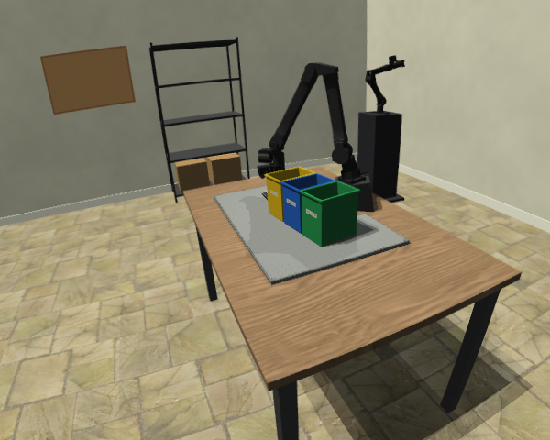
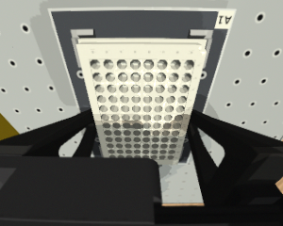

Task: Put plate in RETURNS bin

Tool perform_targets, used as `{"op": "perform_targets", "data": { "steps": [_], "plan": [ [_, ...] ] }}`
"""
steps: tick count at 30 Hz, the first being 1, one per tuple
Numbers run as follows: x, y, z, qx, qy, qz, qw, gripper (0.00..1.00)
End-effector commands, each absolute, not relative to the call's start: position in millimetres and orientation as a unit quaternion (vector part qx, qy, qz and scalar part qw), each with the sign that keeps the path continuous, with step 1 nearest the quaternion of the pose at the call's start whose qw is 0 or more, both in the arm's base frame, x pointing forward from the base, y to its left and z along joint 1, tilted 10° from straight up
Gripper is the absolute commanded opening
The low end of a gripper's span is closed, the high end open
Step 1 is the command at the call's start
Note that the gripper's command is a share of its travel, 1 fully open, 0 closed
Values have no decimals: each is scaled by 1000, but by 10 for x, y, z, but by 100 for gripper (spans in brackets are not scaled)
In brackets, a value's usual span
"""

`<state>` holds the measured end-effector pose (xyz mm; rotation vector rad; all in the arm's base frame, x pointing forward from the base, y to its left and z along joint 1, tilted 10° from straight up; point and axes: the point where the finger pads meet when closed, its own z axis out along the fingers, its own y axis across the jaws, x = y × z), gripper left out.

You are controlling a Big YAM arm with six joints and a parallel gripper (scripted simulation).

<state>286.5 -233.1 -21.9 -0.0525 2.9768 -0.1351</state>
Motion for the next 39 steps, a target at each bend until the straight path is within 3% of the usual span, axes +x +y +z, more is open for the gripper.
{"op": "perform_targets", "data": {
  "steps": [1,39],
  "plan": [
    [2931,-2390,-169,-17,995,-53,87,0],
    [2970,-2429,35,-13,994,-60,94,0]
  ]
}}
